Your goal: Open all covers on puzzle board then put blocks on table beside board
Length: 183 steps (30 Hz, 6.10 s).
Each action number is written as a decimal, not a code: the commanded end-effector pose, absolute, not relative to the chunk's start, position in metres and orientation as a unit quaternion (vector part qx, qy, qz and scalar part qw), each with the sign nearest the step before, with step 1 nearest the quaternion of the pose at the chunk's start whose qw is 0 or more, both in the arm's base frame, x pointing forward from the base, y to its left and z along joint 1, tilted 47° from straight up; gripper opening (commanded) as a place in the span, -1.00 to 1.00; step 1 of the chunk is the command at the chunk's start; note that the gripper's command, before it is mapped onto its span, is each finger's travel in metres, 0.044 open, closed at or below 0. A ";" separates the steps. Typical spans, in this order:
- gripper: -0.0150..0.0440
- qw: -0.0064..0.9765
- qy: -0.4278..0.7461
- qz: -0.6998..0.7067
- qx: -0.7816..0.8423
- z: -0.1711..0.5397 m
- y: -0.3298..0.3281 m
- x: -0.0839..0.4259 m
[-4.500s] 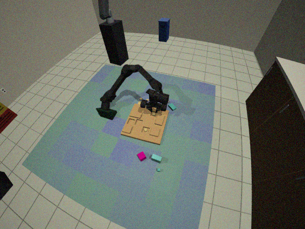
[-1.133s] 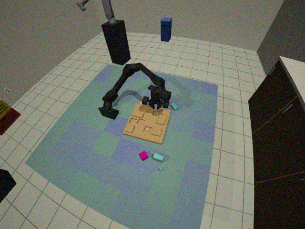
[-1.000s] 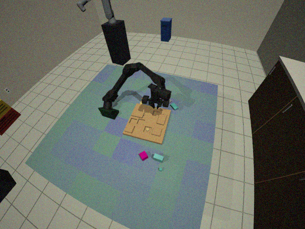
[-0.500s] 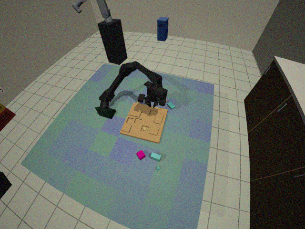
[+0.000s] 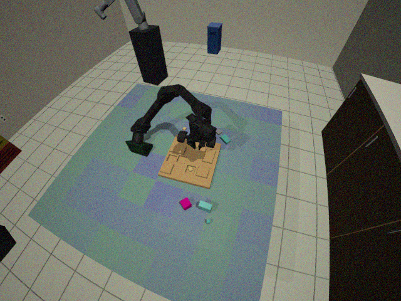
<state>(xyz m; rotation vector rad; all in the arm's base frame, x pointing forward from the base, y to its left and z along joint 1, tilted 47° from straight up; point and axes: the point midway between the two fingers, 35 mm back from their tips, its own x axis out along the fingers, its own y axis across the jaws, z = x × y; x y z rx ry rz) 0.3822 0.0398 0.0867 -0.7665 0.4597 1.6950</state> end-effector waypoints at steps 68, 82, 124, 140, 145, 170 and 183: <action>-0.22 0.573 0.190 0.727 -0.327 -0.093 -0.133 0.333; -0.22 0.574 0.190 0.727 -0.327 -0.110 -0.118 0.333; -0.22 0.574 0.189 0.727 -0.326 -0.156 -0.068 0.323; 0.22 0.572 0.188 0.727 -0.329 -0.163 -0.061 0.321; 0.67 0.572 0.188 0.727 -0.329 -0.163 -0.061 0.321; 1.00 0.573 0.190 0.727 -0.327 -0.116 -0.109 0.329; 0.29 0.641 0.380 0.647 -0.161 -0.086 -0.092 0.345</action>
